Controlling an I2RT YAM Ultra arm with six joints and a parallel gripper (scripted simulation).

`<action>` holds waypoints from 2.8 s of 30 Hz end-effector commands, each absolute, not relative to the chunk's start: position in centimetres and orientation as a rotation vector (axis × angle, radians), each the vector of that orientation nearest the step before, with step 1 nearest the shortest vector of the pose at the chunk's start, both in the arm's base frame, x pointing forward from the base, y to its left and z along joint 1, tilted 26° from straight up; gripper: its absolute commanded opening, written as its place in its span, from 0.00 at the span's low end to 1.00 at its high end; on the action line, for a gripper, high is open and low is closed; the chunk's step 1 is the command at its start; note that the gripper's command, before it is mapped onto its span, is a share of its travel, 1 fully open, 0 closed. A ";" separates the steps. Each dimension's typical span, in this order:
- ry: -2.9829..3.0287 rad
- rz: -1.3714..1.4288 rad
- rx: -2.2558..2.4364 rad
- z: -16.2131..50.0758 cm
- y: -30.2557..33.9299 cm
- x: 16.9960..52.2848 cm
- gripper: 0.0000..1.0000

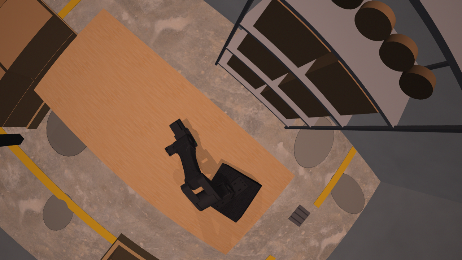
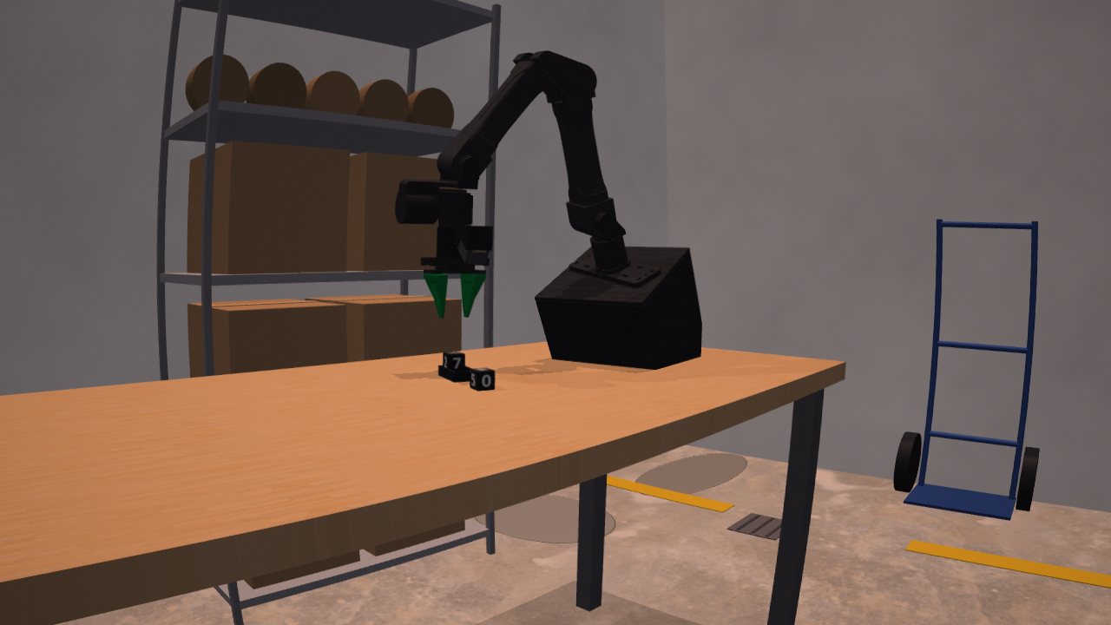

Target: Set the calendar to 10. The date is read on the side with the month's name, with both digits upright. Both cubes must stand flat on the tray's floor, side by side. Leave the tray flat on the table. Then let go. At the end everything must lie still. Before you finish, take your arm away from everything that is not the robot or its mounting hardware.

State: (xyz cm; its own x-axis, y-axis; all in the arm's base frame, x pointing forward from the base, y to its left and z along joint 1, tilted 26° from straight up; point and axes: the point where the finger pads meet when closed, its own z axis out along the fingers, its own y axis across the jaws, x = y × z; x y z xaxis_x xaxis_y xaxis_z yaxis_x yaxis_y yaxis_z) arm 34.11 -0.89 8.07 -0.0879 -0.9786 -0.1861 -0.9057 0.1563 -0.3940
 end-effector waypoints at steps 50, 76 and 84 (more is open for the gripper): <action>2.026 -0.246 -1.786 5.4 -0.4 35.7 0.45; 2.026 -0.246 -1.786 3.8 -0.2 36.5 0.45; 2.026 -0.246 -1.786 3.8 -0.2 36.5 0.45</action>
State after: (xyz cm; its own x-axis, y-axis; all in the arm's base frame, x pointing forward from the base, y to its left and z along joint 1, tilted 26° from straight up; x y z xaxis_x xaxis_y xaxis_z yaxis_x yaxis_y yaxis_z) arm 36.33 -0.14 3.54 -0.0817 -0.9771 -0.1963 -0.9049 0.1552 -0.3963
